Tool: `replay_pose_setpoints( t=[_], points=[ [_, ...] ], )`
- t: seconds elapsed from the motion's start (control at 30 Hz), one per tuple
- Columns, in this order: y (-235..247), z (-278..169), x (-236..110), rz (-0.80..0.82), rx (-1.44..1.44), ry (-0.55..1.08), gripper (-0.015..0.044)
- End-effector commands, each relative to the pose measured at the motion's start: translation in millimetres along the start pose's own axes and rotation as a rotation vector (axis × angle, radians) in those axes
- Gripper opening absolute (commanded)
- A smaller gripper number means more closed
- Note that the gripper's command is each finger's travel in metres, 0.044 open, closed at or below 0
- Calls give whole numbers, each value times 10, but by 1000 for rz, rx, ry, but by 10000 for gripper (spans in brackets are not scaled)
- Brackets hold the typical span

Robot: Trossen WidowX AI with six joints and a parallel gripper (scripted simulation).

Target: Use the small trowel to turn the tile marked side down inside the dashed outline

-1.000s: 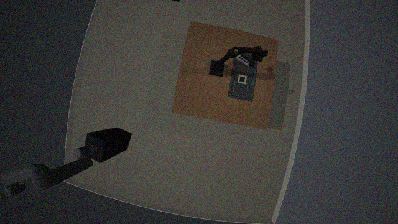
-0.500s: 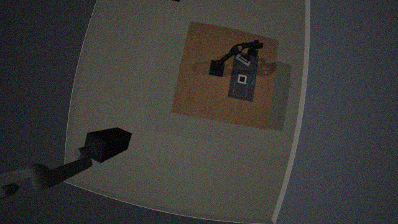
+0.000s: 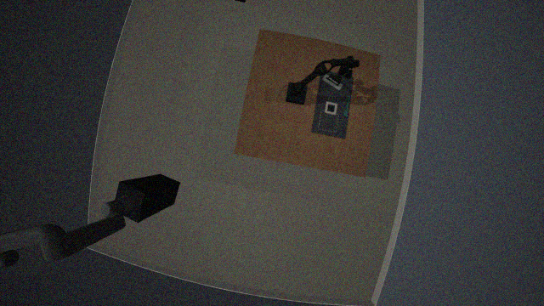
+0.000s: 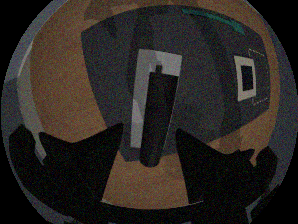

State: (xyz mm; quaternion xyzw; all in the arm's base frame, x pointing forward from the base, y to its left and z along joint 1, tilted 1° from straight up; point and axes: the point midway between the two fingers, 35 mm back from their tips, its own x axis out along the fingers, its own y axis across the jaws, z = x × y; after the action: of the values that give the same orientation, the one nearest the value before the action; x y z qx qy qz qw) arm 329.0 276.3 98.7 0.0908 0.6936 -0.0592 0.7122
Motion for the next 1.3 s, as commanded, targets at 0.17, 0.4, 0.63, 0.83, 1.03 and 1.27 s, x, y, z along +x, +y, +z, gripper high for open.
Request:
replay_pose_setpoints(
  t=[0.17, 0.4, 0.63, 0.83, 1.03, 1.27],
  points=[
    [-4, 1, 144, -4, 5, -1, 270],
    [-8, -2, 257, -4, 5, -1, 270],
    [-11, -3, 296, -4, 5, -1, 250],
    [-11, -3, 296, -4, 5, -1, 210],
    [-11, -3, 296, -4, 5, -1, 170],
    [-11, -3, 296, -4, 5, -1, 130]
  ],
)
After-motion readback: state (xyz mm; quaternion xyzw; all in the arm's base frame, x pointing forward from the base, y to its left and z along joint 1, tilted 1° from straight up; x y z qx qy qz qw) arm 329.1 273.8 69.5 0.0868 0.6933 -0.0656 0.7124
